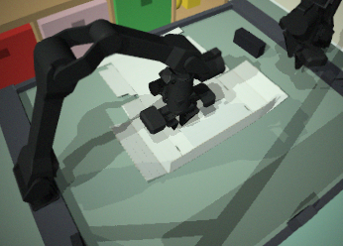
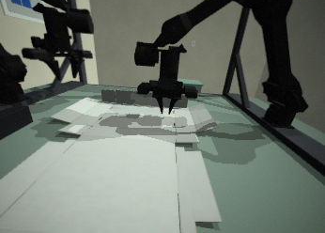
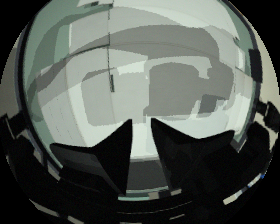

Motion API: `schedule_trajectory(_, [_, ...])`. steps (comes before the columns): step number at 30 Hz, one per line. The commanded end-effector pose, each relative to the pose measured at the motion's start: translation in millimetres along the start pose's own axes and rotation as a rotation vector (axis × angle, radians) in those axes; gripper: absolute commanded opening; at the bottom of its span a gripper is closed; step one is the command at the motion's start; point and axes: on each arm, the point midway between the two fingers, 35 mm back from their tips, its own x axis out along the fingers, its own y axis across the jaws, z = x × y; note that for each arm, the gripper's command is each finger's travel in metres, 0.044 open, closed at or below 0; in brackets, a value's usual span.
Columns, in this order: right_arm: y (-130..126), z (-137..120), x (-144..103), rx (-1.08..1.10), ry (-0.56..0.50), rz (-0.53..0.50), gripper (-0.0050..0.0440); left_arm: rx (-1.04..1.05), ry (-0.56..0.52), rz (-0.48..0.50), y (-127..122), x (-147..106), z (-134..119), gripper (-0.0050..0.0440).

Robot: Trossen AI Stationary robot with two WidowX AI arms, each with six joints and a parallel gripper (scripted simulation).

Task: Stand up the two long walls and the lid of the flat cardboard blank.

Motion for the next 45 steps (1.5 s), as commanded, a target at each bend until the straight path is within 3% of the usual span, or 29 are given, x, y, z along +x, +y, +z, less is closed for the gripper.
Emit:
schedule_trajectory(1, [-15, -29, 4, 0.252, 0.012, -0.005, 0.0123, -0.003, 0.004, -0.025, -4, -7, 0, 0.0103])
schedule_trajectory(3, [-15, -29, 4, 0.252, 0.012, -0.005, 0.0123, -0.003, 0.004, -0.025, -4, -7, 0, 0.0103])
schedule_trajectory(8, [-26, -59, 18, 0.559, 0.015, -0.011, 0.0003, -0.003, 0.004, -0.025, -4, -7, 0, 0.0103])
schedule_trajectory(9, [-28, -63, 20, 0.608, 0.016, -0.012, 0.0, -0.003, 0.004, -0.025, -4, -7, 0, 0.0103])
schedule_trajectory(18, [-38, -101, 43, 1.041, 0.022, -0.024, 0.0, -0.003, 0.004, -0.025, -4, -7, 0, 0.0103])
schedule_trajectory(22, [-39, -108, 47, 1.122, 0.023, -0.027, 0.0, -0.003, 0.004, -0.025, -4, -7, 0, 0.0103])
schedule_trajectory(37, [-39, -109, 48, 1.135, 0.023, -0.027, 0.0, 0.0, 0.0, -0.026, -4, -6, 0, 0.0103])
schedule_trajectory(45, [-39, -109, 48, 1.135, 0.023, -0.027, 0.0, 0.0, 0.0, -0.026, -4, 7, 0, 0.0103])
